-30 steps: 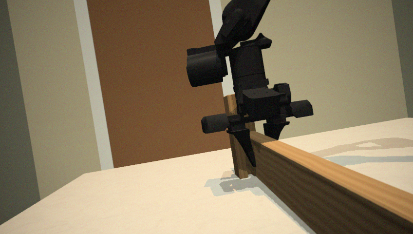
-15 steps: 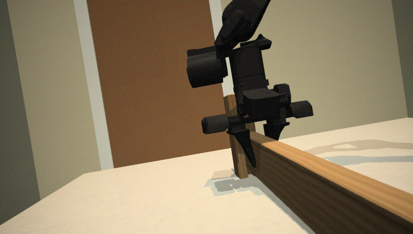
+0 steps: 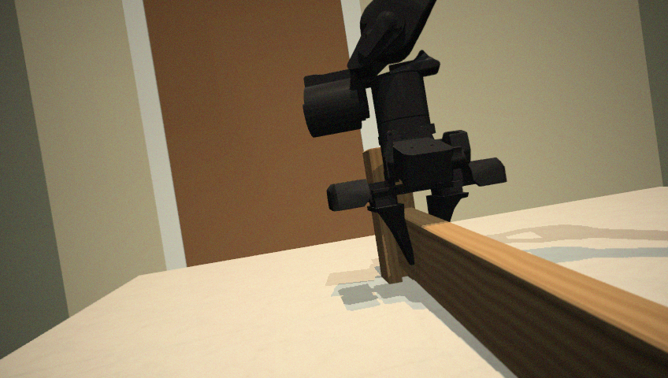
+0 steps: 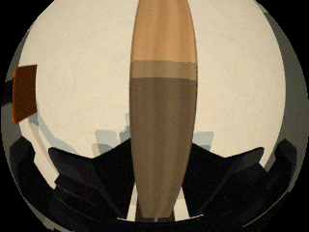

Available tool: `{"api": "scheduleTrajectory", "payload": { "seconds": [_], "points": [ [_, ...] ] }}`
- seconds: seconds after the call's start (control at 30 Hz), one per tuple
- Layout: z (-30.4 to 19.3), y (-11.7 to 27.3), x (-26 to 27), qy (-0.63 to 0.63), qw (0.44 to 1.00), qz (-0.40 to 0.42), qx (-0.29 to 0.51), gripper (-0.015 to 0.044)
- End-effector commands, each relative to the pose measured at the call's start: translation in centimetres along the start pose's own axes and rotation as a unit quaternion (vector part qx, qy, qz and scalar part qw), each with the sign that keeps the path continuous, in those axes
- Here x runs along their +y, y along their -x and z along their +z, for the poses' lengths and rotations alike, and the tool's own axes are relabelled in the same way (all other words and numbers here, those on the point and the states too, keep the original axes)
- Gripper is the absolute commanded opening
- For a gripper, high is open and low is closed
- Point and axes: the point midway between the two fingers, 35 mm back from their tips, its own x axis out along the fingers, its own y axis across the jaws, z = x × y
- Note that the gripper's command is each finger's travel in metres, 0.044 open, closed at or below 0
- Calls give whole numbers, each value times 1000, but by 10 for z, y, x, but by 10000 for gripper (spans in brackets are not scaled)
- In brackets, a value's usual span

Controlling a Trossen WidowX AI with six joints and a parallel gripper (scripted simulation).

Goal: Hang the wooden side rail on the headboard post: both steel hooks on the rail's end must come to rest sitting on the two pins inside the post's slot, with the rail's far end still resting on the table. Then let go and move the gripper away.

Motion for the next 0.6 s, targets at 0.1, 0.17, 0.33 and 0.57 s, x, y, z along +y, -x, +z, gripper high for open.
{"api": "scheduleTrajectory", "payload": {
  "seconds": [0.1, 0.17, 0.33, 0.57],
  "points": [
    [-2, 3, 0, 2, 1000, -2, 3, 0],
    [-2, 3, 0, 2, 1000, -2, 3, 0],
    [-3, 3, -1, 2, 1000, -2, 3, 0],
    [-3, 3, -1, 2, 1000, -2, 3, 0]
  ]
}}
